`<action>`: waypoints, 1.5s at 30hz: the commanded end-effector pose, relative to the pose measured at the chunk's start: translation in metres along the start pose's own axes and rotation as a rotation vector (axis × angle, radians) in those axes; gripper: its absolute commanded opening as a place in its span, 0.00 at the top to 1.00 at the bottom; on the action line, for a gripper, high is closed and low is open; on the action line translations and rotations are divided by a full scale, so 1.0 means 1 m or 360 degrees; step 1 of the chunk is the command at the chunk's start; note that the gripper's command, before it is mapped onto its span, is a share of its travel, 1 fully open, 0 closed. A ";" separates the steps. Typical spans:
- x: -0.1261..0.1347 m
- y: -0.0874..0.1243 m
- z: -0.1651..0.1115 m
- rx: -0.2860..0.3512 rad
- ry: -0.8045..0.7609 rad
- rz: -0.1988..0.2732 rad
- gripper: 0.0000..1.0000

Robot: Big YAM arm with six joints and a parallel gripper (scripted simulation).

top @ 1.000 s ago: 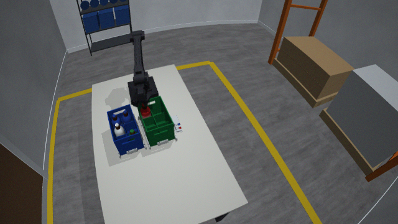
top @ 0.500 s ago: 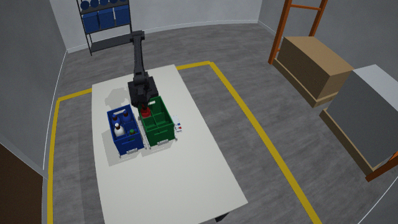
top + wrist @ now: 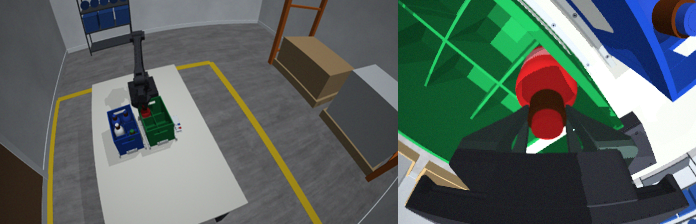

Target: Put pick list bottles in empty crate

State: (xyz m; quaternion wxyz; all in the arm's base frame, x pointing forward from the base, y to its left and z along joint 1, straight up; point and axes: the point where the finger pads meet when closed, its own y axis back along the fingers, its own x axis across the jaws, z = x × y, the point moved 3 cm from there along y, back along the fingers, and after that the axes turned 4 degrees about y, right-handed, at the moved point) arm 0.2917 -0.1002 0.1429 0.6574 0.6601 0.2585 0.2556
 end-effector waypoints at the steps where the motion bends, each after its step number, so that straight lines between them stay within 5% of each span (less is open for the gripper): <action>1: 0.008 0.011 0.011 -0.0068 -0.0002 0.0037 1.00; 26: 0.007 -0.001 0.008 -0.0068 -0.0002 0.0038 1.00; 38: 0.011 0.012 0.017 -0.0106 -0.0002 0.0058 1.00; 39: 0.012 0.013 0.017 -0.0107 -0.0002 0.0059 0.39; 45: 0.006 0.000 0.011 -0.0053 0.0000 0.0029 0.39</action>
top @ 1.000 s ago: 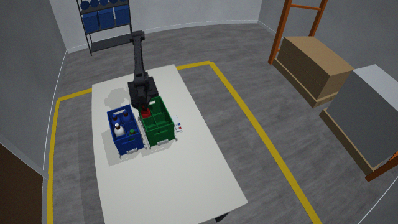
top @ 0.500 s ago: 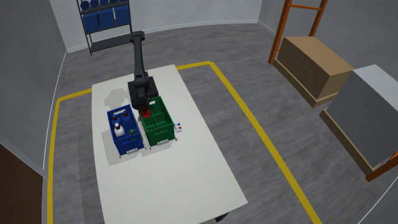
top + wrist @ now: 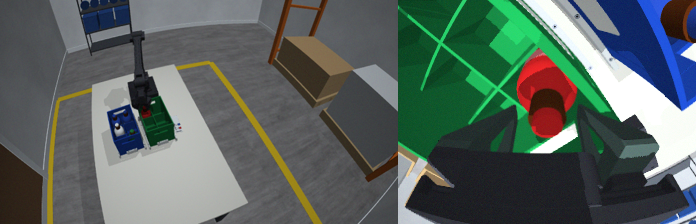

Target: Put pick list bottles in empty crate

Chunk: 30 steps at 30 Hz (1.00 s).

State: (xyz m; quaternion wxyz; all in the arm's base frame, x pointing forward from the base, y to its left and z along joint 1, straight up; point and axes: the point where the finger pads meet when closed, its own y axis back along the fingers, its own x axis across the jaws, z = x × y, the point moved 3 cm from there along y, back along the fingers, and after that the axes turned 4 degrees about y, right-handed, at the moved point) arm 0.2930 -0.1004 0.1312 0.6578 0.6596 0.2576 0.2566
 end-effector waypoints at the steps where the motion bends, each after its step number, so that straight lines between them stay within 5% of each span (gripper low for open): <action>1: 0.006 0.011 0.010 -0.0050 0.0000 0.0026 0.39; 22: 0.006 0.010 0.010 -0.0050 0.0000 0.0026 0.39; 23: 0.010 0.028 0.015 -0.0093 -0.0001 0.0049 0.39; 30: 0.010 0.047 0.014 -0.0095 -0.0002 0.0050 0.39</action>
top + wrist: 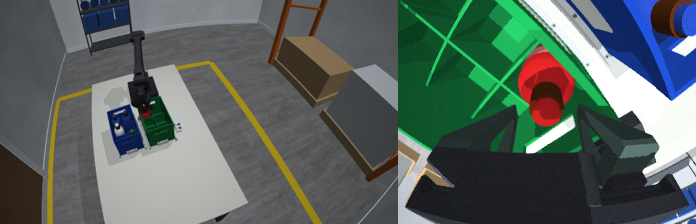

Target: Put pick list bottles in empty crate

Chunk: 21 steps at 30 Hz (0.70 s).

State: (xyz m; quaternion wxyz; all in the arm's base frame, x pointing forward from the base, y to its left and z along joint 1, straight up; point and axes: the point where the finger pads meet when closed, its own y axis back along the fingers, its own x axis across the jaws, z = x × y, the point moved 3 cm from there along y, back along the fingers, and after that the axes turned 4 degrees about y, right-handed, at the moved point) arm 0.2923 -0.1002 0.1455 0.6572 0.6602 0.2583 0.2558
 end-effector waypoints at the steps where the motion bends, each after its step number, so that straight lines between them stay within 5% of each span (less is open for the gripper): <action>1: 0.010 0.036 0.015 -0.0099 -0.0001 0.0052 0.39; 21: 0.008 0.084 0.012 -0.0096 -0.0001 0.0051 0.39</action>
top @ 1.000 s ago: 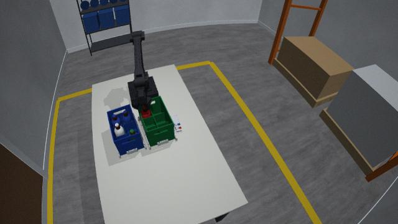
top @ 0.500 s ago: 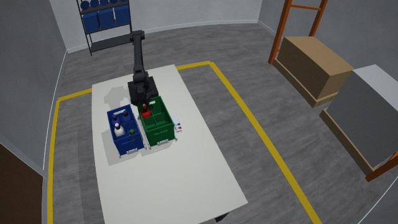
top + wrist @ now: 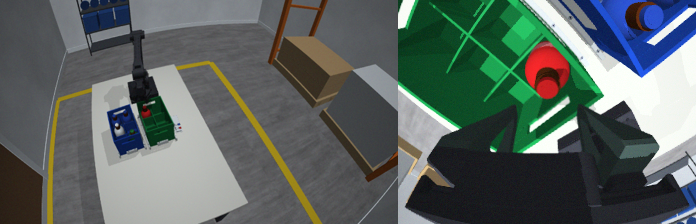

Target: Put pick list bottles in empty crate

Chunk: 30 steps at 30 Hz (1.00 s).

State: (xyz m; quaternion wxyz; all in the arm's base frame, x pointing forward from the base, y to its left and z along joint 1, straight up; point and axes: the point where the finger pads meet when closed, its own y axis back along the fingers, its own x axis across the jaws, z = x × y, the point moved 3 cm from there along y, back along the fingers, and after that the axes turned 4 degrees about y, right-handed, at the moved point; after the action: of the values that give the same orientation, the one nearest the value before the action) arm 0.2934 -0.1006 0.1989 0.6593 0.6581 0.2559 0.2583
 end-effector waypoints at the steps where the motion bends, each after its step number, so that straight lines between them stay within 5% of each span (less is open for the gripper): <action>1: 0.008 0.030 0.012 -0.0084 -0.0001 0.0044 0.39; 8: 0.007 0.045 0.011 -0.0089 -0.0001 0.0047 0.39; 10: 0.004 0.029 0.008 -0.0044 0.0000 0.0023 0.39; 30: 0.004 0.029 0.008 -0.0044 0.0000 0.0023 0.39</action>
State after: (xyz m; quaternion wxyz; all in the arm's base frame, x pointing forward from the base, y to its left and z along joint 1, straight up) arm 0.2929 -0.1004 0.2147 0.6582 0.6593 0.2572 0.2570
